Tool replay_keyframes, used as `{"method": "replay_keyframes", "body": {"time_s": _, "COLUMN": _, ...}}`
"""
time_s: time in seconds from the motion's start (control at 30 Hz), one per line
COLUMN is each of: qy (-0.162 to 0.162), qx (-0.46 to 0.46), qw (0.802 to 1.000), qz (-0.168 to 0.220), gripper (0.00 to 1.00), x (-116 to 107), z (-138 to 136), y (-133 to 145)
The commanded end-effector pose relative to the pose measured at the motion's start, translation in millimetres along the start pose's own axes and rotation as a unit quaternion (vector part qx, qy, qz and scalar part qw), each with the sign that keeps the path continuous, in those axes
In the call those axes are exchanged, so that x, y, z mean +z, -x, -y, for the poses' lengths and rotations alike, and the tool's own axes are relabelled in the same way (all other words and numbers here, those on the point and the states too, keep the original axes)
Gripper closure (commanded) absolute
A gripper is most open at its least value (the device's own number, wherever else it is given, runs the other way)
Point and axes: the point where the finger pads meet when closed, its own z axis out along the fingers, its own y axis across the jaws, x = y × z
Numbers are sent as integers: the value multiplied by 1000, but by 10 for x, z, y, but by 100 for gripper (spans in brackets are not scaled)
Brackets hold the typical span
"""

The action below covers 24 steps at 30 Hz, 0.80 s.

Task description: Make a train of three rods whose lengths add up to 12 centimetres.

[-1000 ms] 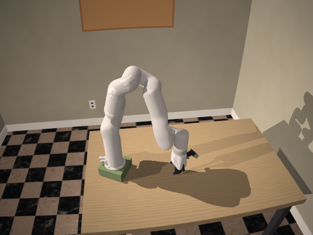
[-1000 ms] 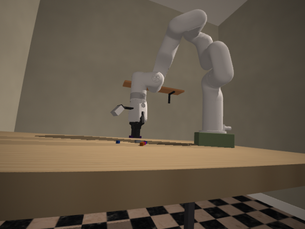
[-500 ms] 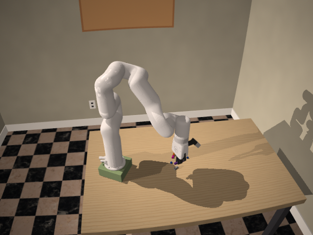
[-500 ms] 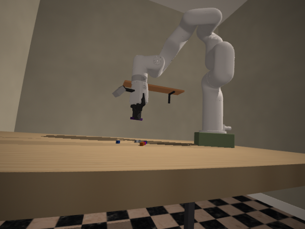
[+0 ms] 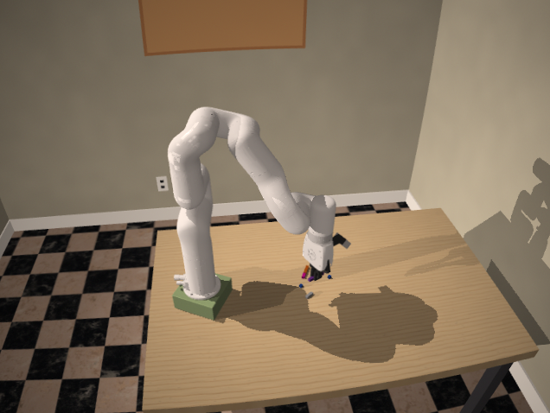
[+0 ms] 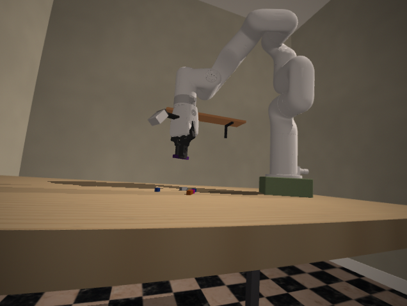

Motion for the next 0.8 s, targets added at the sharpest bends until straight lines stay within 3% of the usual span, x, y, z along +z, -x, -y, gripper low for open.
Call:
{"method": "replay_keyframes", "body": {"time_s": 0.0, "qy": 1, "qx": -51, "qw": 999, "qz": -1, "gripper": 96, "x": -11, "z": 192, "y": -234}}
{"method": "replay_keyframes", "body": {"time_s": 0.03, "qy": 1, "qx": -51, "qw": 999, "qz": -1, "gripper": 96, "x": -11, "z": 192, "y": -234}}
{"method": "replay_keyframes", "body": {"time_s": 0.07, "qy": 1, "qx": -106, "qw": 994, "qz": -1, "gripper": 96, "x": -12, "z": 428, "y": -433}}
{"method": "replay_keyframes", "body": {"time_s": 0.2, "qy": 1, "qx": -167, "qw": 986, "qz": -1, "gripper": 96, "x": -13, "z": 717, "y": -636}}
{"method": "replay_keyframes", "body": {"time_s": 0.47, "qy": 1, "qx": -313, "qw": 950, "qz": -1, "gripper": 96, "x": -10, "z": 1516, "y": -1027}}
{"method": "replay_keyframes", "body": {"time_s": 0.77, "qy": 1, "qx": -317, "qw": 948, "qz": -1, "gripper": 96, "x": -10, "z": 1543, "y": -1036}}
